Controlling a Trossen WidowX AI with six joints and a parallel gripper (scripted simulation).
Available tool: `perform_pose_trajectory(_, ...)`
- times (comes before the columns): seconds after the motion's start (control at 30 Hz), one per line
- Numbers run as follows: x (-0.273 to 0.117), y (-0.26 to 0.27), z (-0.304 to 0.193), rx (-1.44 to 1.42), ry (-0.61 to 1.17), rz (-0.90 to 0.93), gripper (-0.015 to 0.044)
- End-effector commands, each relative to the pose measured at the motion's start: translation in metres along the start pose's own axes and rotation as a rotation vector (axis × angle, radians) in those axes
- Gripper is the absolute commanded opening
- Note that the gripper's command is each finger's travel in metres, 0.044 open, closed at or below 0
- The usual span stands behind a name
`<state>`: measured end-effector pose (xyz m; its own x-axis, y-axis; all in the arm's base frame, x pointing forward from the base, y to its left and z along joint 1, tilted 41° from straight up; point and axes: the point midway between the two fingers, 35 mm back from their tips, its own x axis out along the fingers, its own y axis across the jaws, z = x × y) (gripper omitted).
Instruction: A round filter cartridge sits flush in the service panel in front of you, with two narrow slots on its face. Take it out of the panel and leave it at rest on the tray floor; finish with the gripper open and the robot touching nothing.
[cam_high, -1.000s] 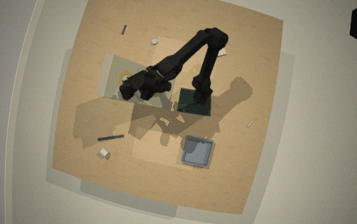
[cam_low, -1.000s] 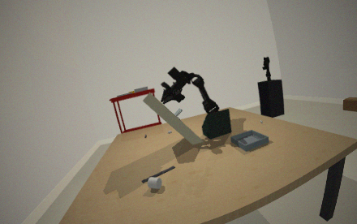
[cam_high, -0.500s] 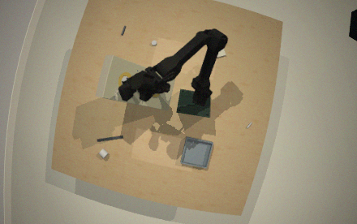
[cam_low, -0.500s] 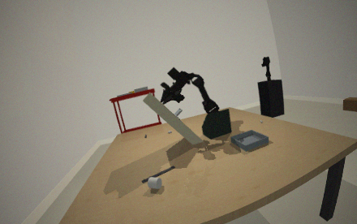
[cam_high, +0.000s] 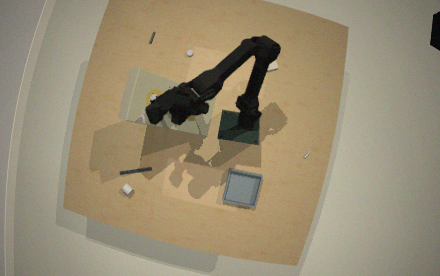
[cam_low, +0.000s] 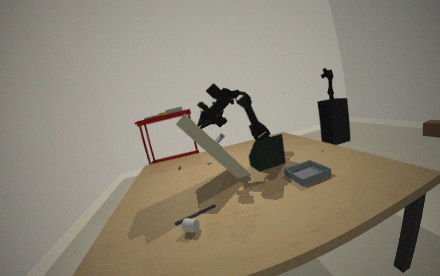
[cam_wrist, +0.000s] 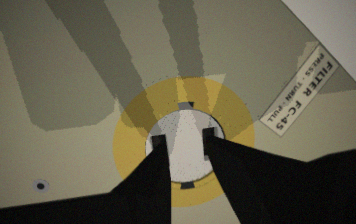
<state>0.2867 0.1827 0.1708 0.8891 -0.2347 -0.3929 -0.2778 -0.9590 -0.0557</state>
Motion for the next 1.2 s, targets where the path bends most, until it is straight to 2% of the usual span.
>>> perform_pose_trajectory(0.0, 0.003, 0.0, 0.0, -0.004, -0.002, -0.001, 0.0111)
perform_pose_trajectory(1.03, 0.015, 0.0, 0.0, -0.004, -0.001, -0.001, 0.0111)
perform_pose_trajectory(1.17, 0.009, -0.001, 0.0, -0.008, 0.004, -0.007, 0.0084)
